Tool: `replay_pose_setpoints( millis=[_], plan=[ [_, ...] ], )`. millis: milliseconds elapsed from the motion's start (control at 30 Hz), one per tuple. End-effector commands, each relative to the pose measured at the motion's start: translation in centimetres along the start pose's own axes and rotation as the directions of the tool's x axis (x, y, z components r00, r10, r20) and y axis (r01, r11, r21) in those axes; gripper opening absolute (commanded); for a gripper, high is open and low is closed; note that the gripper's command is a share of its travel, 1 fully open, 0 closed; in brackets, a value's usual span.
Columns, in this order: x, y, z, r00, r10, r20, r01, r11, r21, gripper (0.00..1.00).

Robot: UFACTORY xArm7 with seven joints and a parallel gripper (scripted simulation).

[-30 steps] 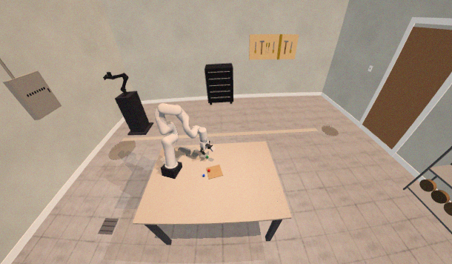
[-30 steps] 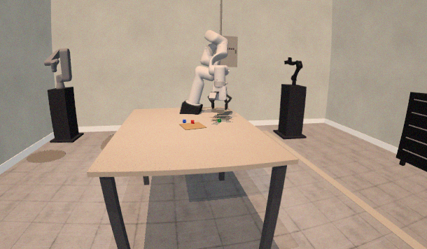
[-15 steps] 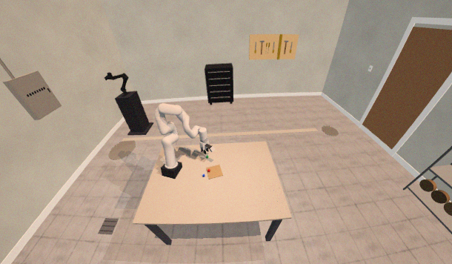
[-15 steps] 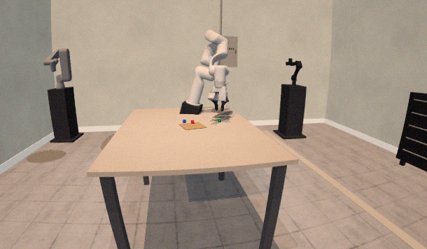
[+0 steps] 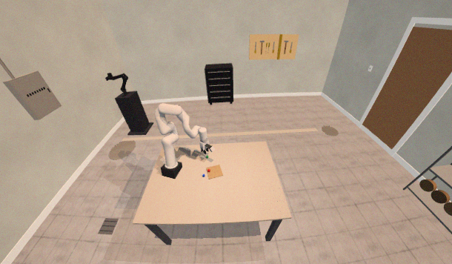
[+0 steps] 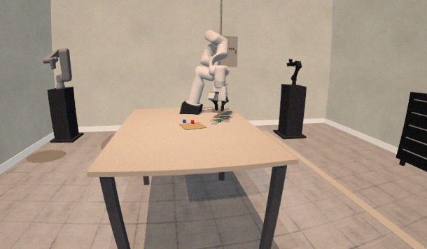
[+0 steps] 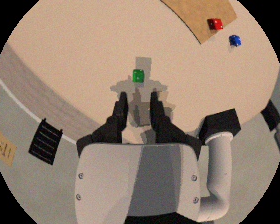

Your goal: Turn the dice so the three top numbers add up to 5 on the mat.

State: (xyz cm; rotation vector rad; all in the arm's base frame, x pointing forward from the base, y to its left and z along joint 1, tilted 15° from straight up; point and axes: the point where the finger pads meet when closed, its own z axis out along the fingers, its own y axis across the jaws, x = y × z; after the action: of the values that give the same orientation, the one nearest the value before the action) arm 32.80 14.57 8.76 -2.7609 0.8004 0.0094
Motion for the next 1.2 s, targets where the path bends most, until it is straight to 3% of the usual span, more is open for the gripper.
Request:
replay_pose_setpoints(
  millis=[0,567,1167],
  plan=[
    [0.1,-0.1,-0.1,1.0,0.0,-0.002,0.0,1.0,0.002,0.36],
    [0.1,-0.1,0.2,1.0,0.011,-0.002,-0.011,1.0,0.001,0.36],
    [0.1,-0.2,2.2,1.0,0.022,-0.002,-0.022,1.0,0.001,0.36]
  ],
)
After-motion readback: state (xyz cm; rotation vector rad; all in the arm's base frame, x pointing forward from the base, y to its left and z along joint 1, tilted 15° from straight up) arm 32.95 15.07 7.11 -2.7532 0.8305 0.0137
